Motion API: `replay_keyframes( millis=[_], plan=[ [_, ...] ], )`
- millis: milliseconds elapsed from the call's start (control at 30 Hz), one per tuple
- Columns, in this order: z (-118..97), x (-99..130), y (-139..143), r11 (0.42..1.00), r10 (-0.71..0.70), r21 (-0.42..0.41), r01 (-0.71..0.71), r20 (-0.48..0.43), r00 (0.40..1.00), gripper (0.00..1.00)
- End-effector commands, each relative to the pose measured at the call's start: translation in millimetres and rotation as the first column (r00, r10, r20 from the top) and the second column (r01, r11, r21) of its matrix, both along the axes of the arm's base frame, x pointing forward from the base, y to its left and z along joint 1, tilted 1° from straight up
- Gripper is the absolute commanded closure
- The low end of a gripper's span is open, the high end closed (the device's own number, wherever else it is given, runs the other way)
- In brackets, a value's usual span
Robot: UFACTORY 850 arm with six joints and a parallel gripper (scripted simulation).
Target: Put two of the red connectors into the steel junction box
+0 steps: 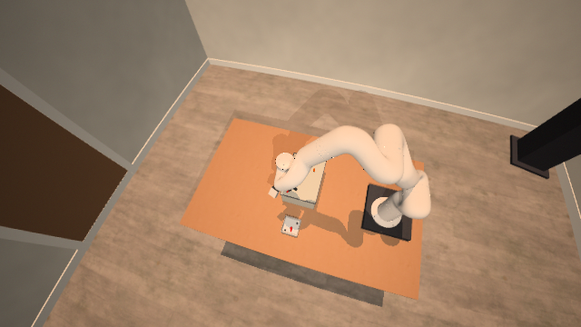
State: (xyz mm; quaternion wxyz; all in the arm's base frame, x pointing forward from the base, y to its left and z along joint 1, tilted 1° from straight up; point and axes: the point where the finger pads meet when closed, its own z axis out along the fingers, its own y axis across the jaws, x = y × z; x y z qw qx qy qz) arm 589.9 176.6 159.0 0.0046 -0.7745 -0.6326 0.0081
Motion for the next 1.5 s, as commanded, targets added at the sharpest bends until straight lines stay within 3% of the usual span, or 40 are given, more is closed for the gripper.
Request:
replay_keyframes(
  millis=[0, 133, 1167, 1467],
  plan=[
    [-7.1, 1.0, -0.5, 1.0, -0.002, 0.0, 0.002, 0.002, 1.0, 0.7],
    [-35.7, 0.8, -0.5, 1.0, -0.002, 0.0, 0.002, 0.002, 1.0, 0.7],
    [-39.0, 1.5, -0.3, 1.0, -0.002, 0.0, 0.002, 0.002, 1.0, 0.7],
    [-56.1, 1.2, -0.3, 1.0, -0.002, 0.0, 0.002, 0.002, 1.0, 0.7]
  ],
)
